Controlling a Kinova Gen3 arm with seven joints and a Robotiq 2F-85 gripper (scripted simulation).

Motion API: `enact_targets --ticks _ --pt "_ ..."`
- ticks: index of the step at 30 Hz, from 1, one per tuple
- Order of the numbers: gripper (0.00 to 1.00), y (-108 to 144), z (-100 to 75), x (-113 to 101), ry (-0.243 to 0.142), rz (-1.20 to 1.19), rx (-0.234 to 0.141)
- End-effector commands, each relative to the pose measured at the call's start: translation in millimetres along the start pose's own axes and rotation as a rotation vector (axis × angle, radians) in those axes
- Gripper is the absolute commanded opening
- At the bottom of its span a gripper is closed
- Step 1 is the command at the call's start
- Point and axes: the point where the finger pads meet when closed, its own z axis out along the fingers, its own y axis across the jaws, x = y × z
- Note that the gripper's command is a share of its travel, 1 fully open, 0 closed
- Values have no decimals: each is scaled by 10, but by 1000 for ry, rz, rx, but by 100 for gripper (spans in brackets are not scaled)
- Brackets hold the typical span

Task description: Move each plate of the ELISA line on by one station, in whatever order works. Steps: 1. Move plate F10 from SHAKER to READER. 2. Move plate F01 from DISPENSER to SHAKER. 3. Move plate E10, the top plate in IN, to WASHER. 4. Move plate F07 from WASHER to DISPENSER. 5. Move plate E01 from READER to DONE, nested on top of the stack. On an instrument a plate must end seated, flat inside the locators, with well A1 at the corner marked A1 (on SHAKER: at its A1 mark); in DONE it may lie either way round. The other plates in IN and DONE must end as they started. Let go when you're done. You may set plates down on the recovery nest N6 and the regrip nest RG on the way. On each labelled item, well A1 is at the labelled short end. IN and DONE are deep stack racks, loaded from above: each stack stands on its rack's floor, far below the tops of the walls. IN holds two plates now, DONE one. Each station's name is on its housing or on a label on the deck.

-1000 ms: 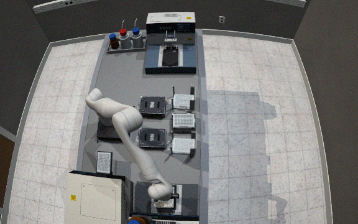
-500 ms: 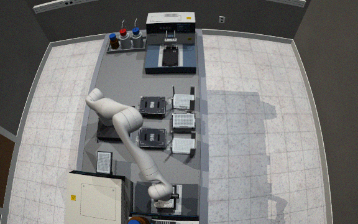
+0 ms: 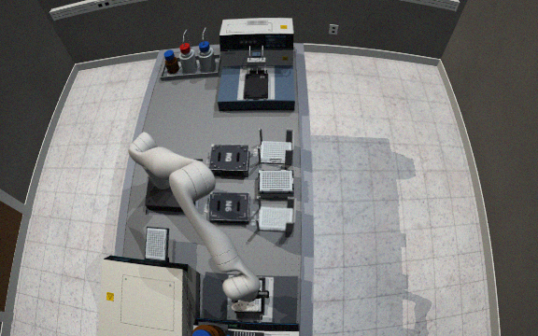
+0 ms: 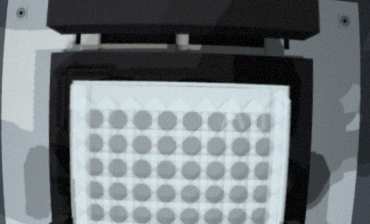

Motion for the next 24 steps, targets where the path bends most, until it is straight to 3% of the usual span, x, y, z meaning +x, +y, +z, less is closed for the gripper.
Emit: enact_targets --ticks 1,5,6,24 --pt "94 0 1 4 0 0 2" --pt "94 0 1 4 0 0 2" --pt "100 4 -13 -1 -2 -1 2" --pt "100 2 -13 3 0 0 2"
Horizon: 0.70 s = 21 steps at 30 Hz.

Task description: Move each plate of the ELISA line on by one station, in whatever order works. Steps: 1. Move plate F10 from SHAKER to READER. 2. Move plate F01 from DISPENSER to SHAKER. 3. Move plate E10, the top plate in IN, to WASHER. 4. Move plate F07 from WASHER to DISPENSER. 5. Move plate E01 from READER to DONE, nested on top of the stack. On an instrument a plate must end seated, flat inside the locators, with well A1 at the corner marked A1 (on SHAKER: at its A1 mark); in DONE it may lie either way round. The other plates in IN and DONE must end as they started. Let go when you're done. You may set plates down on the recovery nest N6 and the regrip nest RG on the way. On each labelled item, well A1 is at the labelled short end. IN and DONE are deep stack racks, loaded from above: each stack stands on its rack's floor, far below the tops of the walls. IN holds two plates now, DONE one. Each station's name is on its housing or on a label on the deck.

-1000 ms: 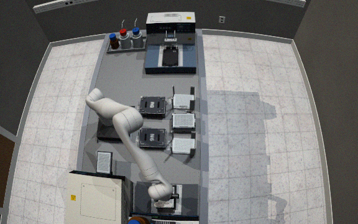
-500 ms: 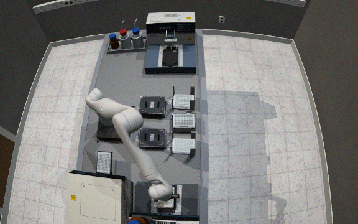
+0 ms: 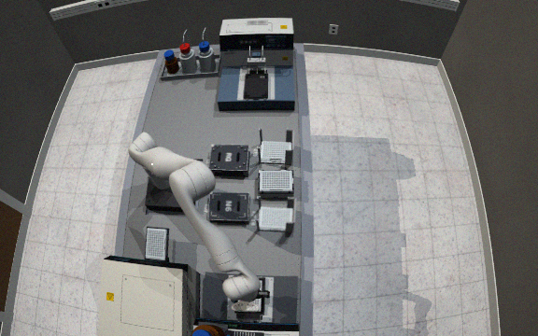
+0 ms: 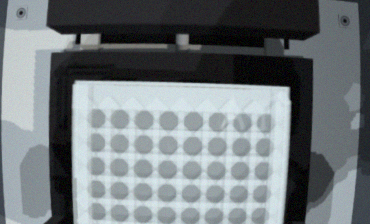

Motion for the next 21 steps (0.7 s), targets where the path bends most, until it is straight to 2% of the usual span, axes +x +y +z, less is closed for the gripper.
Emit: enact_targets --ticks 1,21 --pt "100 14 -36 -7 -4 -1 1" --pt "100 1 -294 10 3 2 -2"
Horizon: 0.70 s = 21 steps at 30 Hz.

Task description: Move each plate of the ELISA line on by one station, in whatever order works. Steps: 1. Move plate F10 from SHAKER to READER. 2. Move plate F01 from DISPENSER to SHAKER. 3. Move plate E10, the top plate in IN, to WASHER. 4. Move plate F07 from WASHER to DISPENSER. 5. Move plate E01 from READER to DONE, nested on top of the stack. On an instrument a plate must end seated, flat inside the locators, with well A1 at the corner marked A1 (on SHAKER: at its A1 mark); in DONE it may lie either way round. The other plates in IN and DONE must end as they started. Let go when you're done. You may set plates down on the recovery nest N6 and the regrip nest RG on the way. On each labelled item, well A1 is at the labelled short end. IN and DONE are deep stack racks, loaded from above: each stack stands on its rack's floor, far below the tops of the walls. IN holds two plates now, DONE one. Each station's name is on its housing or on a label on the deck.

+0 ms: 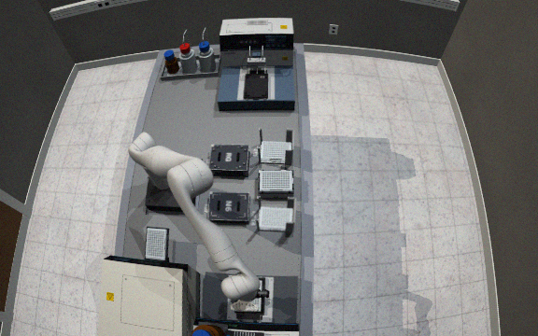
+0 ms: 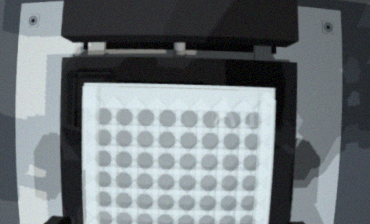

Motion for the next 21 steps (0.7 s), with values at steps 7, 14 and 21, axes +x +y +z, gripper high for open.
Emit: enact_targets --ticks 7,14,21 --pt "100 -11 -147 0 3 0 0" --pt "100 -11 -245 8 6 1 -1" --pt "100 -11 -339 8 6 1 -1"
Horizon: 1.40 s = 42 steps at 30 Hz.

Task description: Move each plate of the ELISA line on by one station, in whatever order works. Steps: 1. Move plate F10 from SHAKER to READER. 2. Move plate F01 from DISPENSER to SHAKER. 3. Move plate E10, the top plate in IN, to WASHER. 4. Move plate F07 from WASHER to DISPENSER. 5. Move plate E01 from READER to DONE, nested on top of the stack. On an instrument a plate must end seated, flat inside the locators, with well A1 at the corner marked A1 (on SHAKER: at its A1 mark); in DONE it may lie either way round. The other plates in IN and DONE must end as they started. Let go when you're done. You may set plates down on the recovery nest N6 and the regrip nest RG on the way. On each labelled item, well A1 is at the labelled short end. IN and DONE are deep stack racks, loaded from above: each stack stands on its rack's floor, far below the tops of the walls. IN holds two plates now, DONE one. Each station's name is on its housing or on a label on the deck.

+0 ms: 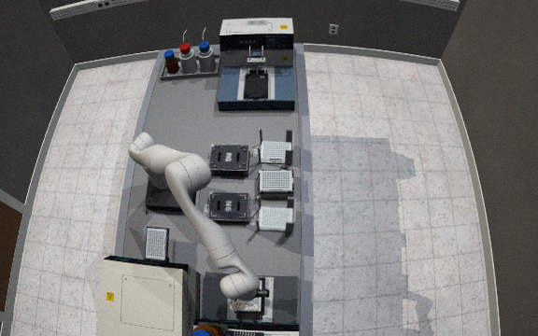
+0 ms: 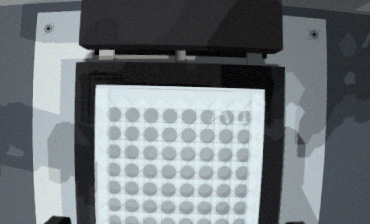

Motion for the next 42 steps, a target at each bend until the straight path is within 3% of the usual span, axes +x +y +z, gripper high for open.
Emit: enact_targets --ticks 1,42 --pt "100 -6 -85 8 6 1 -1" --pt "100 -1 -565 6 6 2 -1"
